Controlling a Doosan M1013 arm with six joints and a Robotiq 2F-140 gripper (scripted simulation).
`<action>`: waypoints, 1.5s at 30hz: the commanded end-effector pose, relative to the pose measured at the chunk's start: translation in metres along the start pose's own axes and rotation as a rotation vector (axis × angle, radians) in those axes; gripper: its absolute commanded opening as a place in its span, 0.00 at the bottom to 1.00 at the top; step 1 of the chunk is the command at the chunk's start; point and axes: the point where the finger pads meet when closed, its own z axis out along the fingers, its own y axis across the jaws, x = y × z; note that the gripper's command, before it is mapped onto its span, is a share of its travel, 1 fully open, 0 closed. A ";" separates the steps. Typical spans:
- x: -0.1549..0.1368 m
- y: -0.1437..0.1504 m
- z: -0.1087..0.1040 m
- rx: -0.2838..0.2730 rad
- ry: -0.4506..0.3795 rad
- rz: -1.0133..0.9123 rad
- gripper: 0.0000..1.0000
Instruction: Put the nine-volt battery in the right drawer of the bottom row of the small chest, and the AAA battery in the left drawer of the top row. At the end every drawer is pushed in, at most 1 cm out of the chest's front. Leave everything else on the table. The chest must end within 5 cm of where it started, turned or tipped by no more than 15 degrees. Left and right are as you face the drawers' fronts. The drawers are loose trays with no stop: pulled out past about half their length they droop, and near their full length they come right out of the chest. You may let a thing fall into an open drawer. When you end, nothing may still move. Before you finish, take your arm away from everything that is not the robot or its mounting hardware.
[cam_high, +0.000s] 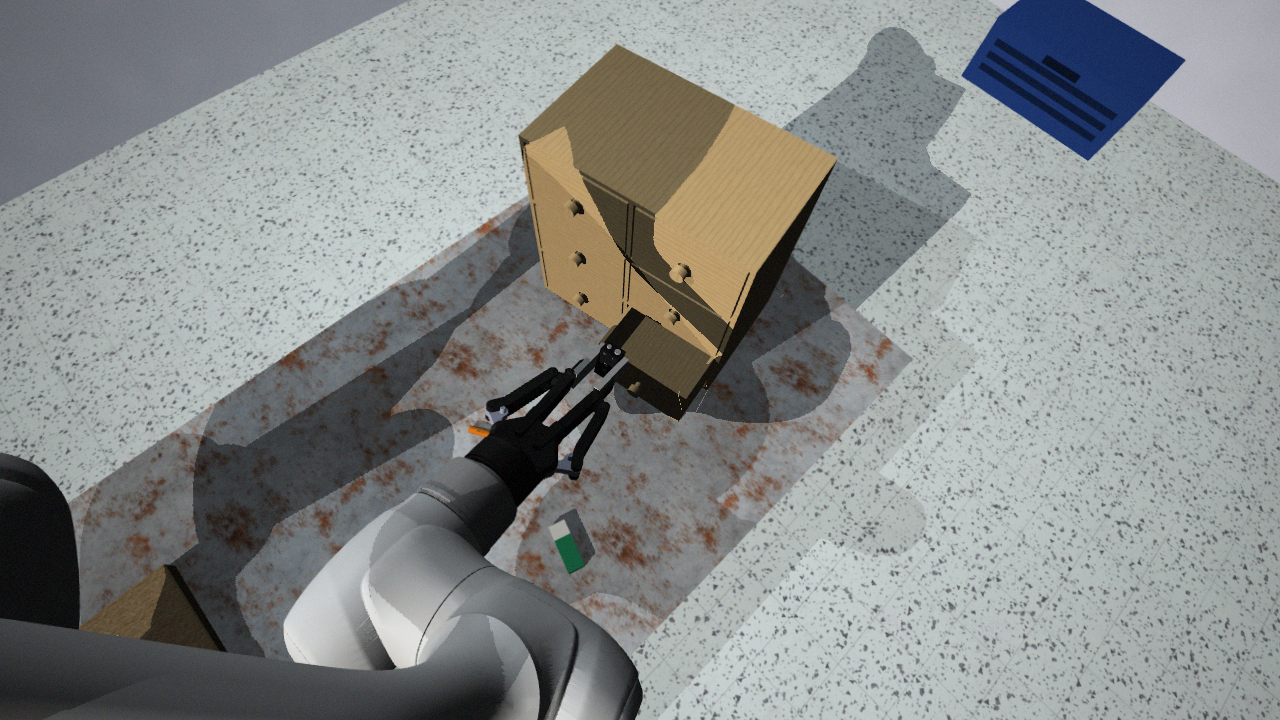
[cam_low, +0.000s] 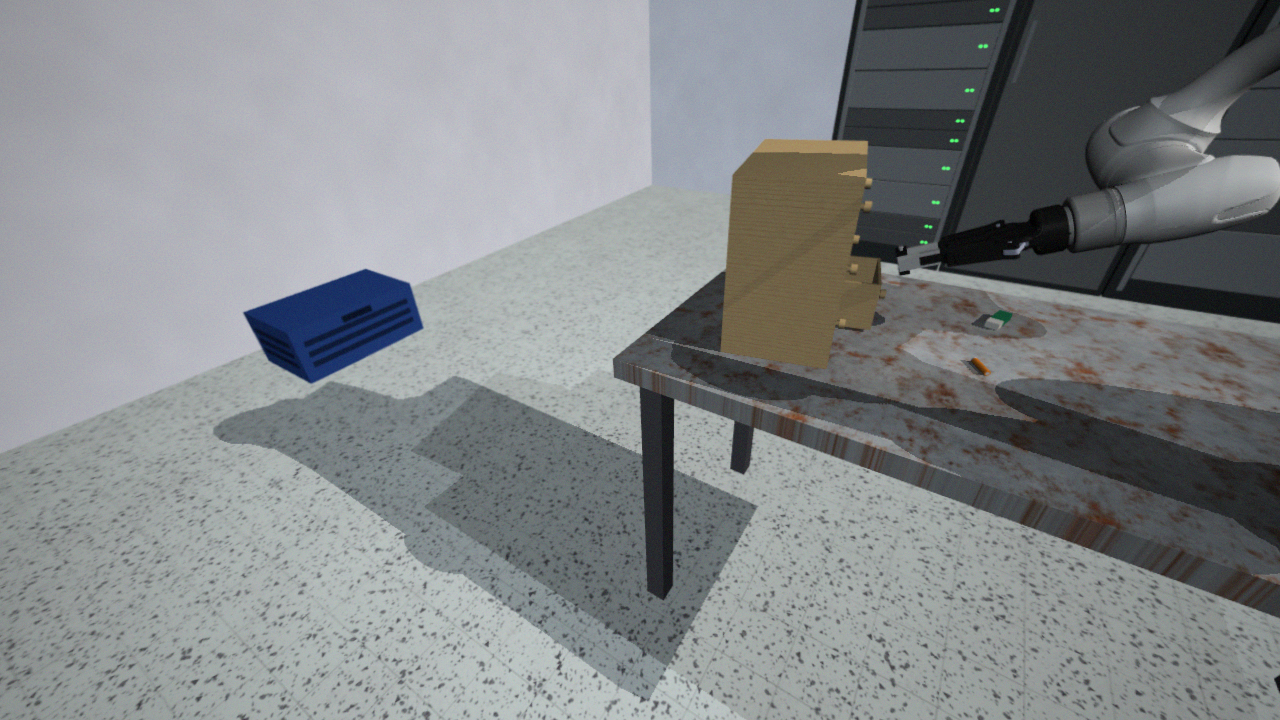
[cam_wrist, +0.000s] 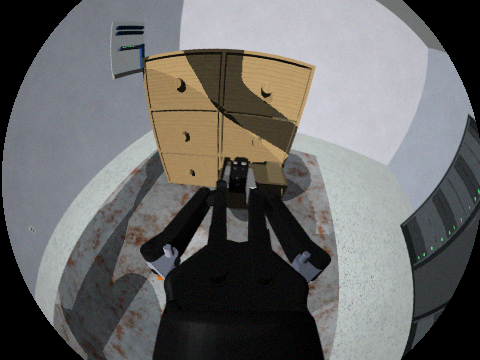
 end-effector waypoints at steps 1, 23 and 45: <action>0.005 0.000 0.013 0.000 0.000 0.000 0.14; 0.021 0.000 0.059 0.000 0.000 0.000 0.14; 0.022 0.000 0.061 0.000 0.000 0.000 0.14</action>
